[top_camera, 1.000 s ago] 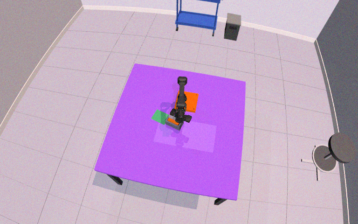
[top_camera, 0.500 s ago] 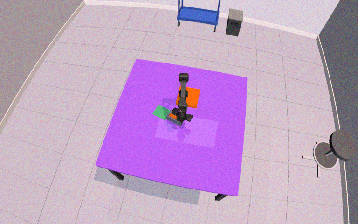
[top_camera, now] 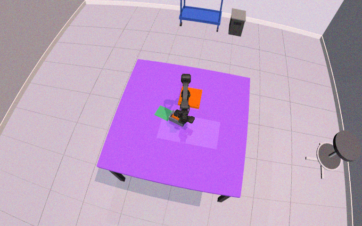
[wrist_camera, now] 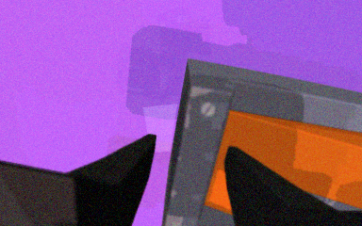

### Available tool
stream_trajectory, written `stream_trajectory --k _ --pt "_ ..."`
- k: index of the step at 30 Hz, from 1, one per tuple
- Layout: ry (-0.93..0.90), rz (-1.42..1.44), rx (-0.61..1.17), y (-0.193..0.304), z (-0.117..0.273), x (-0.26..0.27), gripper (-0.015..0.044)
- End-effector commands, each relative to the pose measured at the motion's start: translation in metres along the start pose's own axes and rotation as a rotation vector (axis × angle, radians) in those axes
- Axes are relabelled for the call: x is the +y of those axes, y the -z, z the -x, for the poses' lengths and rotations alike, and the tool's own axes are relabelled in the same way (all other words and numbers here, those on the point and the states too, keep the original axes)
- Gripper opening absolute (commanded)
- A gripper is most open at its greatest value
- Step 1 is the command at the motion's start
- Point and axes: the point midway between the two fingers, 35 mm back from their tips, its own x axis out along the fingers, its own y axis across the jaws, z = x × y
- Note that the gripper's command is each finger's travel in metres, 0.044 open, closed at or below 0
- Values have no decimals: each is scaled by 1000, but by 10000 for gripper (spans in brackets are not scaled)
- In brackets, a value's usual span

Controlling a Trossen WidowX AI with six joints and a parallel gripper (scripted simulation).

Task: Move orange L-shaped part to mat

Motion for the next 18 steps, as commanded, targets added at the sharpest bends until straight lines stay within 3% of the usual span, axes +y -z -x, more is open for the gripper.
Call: stream_trajectory --k 1,18 --pt "7 -3 5 1 -7 -1 180" --pt "7 -3 5 2 -18 -2 180"
